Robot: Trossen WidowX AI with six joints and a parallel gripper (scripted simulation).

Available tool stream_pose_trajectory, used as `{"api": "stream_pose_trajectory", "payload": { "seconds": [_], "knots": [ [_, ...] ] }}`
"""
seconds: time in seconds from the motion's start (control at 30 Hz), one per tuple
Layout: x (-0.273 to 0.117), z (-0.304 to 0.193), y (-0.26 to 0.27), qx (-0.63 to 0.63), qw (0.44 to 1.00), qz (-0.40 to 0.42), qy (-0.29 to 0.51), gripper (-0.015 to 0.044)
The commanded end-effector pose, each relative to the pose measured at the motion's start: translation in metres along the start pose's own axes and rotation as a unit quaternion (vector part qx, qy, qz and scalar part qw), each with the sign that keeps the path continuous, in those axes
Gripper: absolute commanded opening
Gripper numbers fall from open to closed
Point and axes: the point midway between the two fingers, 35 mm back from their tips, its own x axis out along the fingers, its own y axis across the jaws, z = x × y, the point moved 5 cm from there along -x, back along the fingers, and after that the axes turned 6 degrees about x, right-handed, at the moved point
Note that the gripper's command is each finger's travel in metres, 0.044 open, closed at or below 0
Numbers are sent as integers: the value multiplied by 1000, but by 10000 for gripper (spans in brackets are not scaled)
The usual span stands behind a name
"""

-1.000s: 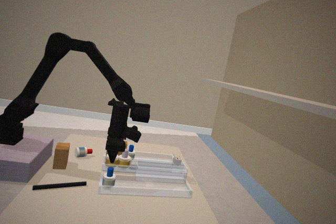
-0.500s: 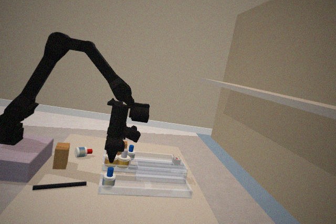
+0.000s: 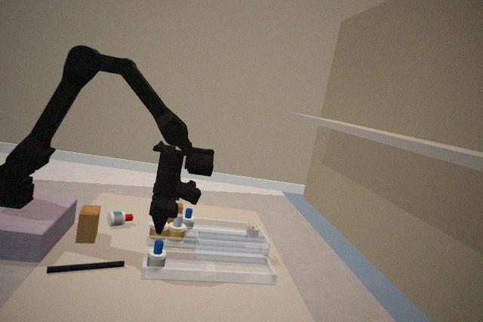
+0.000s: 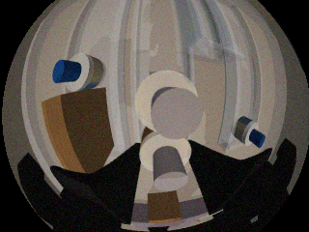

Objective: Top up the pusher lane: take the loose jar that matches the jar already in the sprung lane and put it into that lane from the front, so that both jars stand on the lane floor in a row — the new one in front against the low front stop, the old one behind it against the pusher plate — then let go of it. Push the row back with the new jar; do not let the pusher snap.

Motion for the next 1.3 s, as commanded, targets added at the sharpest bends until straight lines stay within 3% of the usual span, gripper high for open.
{"api": "stream_pose_trajectory", "payload": {
  "seconds": [0.0,0.43,0.83,1.27],
  "knots": [
    [0,0,0,0,1000,0,-6,0],
    [0,-2,0,0,1000,0,-6,0],
    [0,-2,0,0,1000,0,-6,307],
    [-20,-2,0,0,1000,0,-6,307]
  ]
}}
